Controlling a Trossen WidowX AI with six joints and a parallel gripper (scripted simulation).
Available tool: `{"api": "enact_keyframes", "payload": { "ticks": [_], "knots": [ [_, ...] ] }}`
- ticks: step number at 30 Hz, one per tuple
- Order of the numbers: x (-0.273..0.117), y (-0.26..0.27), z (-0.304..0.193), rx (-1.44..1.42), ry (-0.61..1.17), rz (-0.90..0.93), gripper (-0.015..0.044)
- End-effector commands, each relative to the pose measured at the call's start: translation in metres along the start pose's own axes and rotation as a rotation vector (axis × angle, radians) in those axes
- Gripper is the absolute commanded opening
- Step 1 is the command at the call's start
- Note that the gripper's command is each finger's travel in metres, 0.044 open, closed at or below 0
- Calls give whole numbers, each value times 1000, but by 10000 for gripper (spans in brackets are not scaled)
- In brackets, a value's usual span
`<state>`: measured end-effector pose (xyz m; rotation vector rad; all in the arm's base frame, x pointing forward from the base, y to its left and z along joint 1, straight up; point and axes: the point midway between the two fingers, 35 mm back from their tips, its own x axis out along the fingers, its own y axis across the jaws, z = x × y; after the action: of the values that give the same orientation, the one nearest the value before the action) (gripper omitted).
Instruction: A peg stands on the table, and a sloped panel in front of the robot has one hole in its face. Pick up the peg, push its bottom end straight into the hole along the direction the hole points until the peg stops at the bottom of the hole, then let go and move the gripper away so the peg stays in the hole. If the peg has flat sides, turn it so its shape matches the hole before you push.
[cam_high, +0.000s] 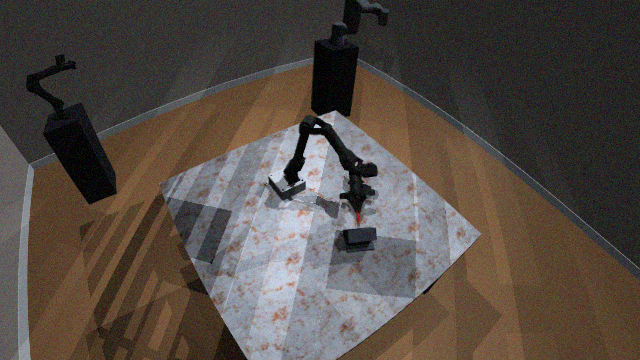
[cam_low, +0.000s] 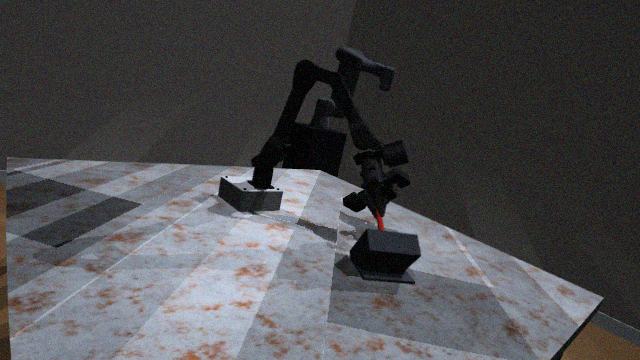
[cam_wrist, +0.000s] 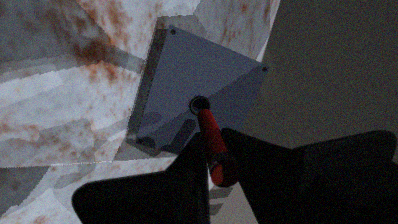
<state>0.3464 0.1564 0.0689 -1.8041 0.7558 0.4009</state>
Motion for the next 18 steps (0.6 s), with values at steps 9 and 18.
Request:
{"api": "enact_keyframes", "payload": {
  "ticks": [9, 18],
  "knots": [
    [13, 1, 0, -2, -3, 2, 0],
    [23, 1, 0, 0, -2, 0, 0]
  ]
}}
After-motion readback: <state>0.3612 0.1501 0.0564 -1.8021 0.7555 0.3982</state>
